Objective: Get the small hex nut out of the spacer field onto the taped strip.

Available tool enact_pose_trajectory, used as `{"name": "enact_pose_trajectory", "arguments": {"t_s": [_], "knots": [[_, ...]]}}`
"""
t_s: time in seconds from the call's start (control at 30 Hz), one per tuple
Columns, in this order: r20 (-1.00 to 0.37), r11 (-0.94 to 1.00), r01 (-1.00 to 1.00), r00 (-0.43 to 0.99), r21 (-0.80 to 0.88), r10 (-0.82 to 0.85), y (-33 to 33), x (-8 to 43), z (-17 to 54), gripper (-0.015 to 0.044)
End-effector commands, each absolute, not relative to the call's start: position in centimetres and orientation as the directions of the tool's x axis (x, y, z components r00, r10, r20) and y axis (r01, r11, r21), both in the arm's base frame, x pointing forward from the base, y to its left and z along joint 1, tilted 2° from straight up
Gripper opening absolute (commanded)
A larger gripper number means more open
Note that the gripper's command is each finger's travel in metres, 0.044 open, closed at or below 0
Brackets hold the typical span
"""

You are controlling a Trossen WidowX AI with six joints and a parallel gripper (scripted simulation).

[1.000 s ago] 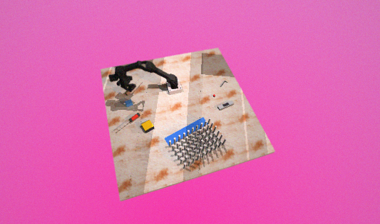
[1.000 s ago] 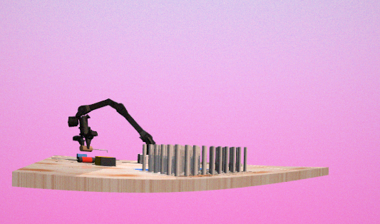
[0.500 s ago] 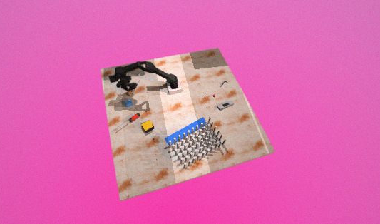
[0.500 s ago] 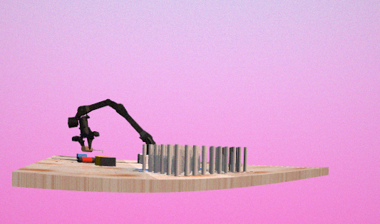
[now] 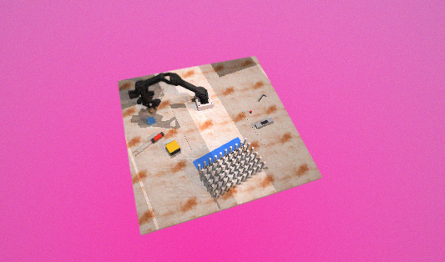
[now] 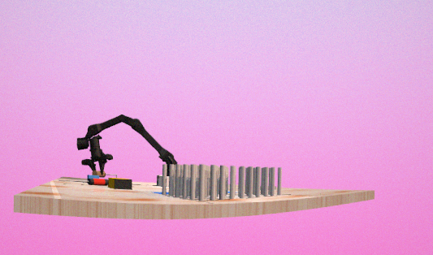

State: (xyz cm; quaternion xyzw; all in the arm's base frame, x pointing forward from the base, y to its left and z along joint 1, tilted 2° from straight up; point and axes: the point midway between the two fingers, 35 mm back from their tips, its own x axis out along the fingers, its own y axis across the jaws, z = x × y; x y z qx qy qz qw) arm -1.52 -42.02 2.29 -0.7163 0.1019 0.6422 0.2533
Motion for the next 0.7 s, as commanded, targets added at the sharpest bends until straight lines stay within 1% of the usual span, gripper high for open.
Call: {"name": "enact_pose_trajectory", "arguments": {"t_s": [0.0, 0.63, 0.67], "knots": [[-0.971, -0.850, -0.472, 0.153, -0.233, 0.182, -42.0, -1.5, 1.6, 0.0000], [-0.971, -0.850, -0.472, 0.152, -0.233, 0.182, -42.0, -1.4, -1.0, 0.0000], [-0.971, -0.850, -0.472, 0.152, -0.234, 0.183, -41.9, -1.4, -0.6, 0.0026]]}}
